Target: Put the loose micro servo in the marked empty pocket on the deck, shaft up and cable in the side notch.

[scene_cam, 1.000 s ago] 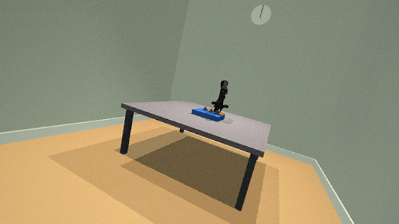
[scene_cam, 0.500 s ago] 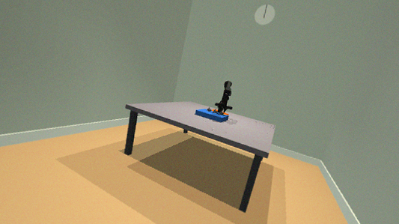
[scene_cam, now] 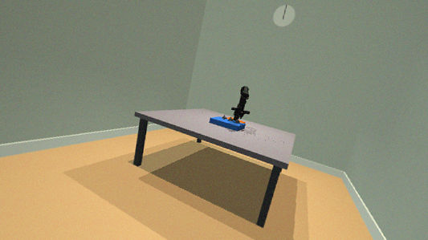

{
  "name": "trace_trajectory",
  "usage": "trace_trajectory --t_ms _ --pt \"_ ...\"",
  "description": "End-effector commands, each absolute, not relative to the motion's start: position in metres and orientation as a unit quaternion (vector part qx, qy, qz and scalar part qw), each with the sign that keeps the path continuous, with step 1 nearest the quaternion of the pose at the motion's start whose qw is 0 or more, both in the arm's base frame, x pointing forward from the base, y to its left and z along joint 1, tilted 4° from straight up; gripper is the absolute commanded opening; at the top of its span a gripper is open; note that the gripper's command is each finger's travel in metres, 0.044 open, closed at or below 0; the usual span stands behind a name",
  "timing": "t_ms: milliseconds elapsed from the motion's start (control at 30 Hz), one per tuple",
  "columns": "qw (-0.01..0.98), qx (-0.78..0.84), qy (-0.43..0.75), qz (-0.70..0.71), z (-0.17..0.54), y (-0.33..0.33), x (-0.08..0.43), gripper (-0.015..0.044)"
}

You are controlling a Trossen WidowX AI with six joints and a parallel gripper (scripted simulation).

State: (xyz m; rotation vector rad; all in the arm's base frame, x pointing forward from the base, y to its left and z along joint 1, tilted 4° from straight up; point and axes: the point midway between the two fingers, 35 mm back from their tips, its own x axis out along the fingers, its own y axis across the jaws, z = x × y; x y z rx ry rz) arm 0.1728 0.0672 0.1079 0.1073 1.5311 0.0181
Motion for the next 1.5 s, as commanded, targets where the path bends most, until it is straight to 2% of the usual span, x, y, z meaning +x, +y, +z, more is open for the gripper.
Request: trace_trajectory --t_ms 0,300,533,867,1467 --pt "0.720 0.049 0.693 0.008 0.109 0.067 0.174 0.0214" --pt "0.722 0.048 0.690 0.010 0.154 0.066 0.235 0.0440" --pt "0.724 0.046 0.688 0.009 0.181 0.057 0.282 0.0440" --pt "0.725 0.049 0.687 0.006 0.224 0.054 0.270 0.0440" --pt "0.725 0.049 0.687 0.005 0.225 0.054 0.269 0.0440"
